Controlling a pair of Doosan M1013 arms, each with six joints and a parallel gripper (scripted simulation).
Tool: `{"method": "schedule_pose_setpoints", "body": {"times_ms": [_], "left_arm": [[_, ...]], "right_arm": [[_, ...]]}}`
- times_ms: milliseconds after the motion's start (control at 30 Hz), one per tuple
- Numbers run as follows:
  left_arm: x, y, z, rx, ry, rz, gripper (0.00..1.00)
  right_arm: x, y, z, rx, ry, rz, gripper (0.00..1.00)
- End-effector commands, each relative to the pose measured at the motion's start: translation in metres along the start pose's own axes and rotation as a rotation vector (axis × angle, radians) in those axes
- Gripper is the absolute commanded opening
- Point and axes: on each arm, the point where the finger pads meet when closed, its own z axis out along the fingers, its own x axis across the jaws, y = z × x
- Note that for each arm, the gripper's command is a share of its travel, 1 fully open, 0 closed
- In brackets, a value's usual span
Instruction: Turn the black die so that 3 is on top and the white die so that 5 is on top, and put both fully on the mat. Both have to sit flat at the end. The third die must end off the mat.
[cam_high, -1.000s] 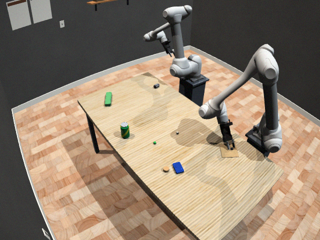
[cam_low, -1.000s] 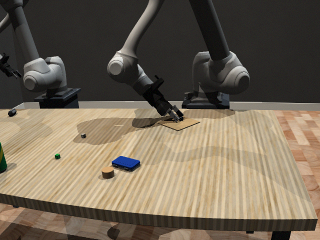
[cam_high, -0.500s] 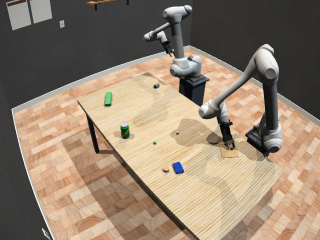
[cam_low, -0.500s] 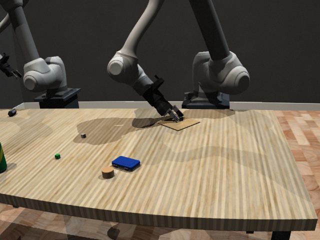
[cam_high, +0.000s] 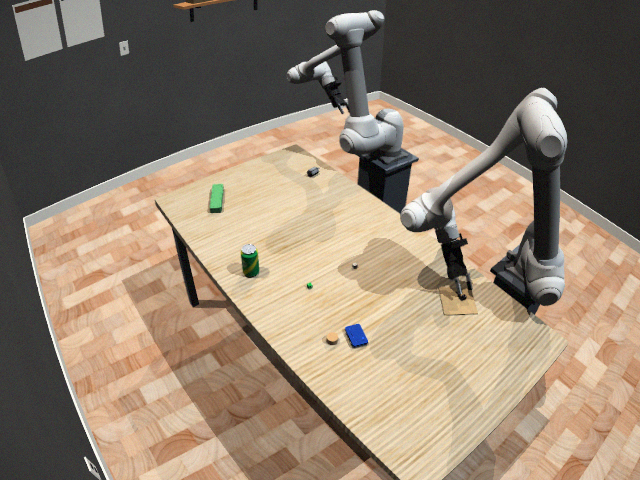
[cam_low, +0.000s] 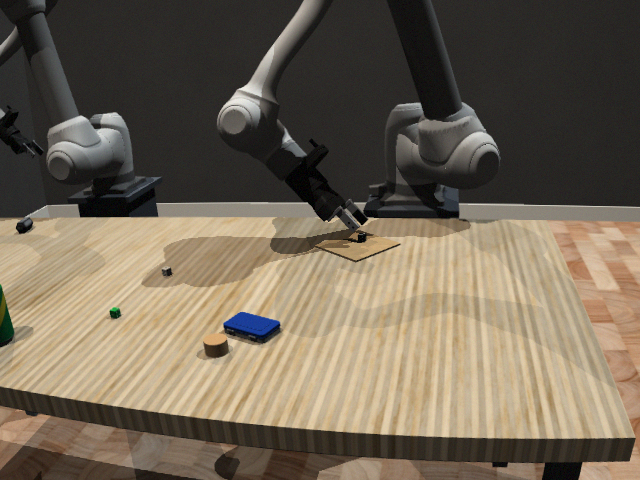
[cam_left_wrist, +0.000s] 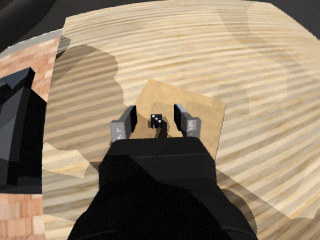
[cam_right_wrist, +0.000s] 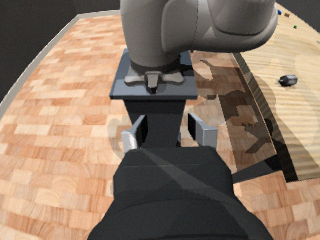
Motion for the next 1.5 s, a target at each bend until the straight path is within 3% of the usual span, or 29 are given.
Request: {"method": "schedule_pose_setpoints", "body": {"times_ms": [0,700,800,1000,1300,1467], "left_arm": [[0.001,-0.011,-0.014,-0.002,0.003,-0.001,0.93],[0.001,-0.030,-0.033,-0.008,0.002,-0.001,0.93],[0.000,-0.030,-0.032,-0.060,-0.005,0.001,0.93],[0.000,-0.032,-0.032,-0.240,-0.001,0.000,0.93],[0.001,-0.035,-0.032,-0.281,0.001,0.000,0.93],[0.000,-0.036,-0.031,-0.424,0.000,0.001,0.93]], "right_arm": [[-0.002,0.001,0.000,-0.007,-0.003,-0.002,1.00],[-0.002,0.001,0.000,-0.007,-0.003,-0.002,1.00],[-0.002,0.001,0.000,-0.007,-0.003,-0.002,1.00],[-0.002,0.001,0.000,-0.007,-0.003,-0.002,1.00],[-0.002,0.001,0.000,-0.007,-0.003,-0.002,1.00],[-0.002,0.001,0.000,-0.007,-0.003,-0.002,1.00]]}}
